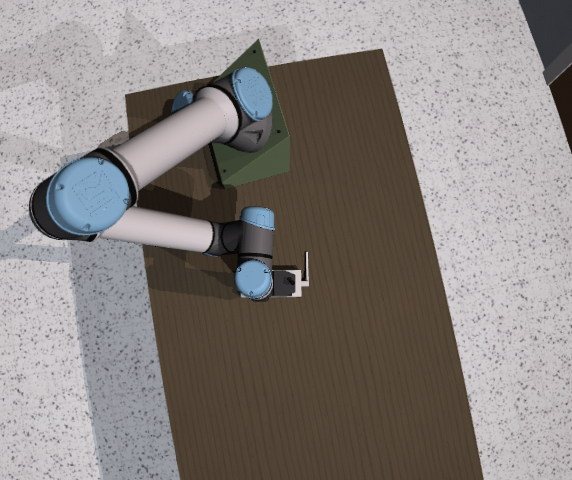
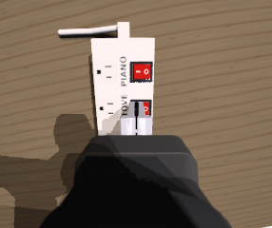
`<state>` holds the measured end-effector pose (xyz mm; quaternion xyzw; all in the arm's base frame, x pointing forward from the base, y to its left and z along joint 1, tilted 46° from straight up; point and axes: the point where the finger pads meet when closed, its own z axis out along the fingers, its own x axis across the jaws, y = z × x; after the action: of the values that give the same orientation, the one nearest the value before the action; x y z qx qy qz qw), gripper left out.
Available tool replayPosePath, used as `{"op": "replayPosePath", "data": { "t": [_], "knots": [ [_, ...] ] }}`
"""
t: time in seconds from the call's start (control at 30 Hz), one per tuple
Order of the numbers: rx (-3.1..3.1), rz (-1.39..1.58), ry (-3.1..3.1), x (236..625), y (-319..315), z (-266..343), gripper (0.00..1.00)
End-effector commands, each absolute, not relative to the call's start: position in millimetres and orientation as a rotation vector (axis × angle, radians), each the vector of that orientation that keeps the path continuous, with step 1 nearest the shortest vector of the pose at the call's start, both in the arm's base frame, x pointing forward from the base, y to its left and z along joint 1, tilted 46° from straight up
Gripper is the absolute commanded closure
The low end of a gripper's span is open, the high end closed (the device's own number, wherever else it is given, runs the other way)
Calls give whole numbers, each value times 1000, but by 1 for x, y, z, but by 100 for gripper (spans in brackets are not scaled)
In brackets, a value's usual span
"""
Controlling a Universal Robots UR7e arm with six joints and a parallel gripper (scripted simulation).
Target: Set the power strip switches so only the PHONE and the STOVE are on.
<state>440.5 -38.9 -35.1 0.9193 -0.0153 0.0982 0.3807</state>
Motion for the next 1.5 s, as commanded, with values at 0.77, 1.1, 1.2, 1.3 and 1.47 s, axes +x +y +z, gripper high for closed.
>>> {"op": "replayPosePath", "data": {
  "t": [0.77,1.1,1.2,1.3,1.47],
  "knots": [
    [2347,252,-39,441,-40,-36,100],
    [2347,252,-39,442,-42,-38,100],
    [2347,252,-39,442,-43,-39,100],
    [2347,252,-39,442,-44,-40,100],
    [2347,252,-39,442,-44,-40,100]
  ]
}}
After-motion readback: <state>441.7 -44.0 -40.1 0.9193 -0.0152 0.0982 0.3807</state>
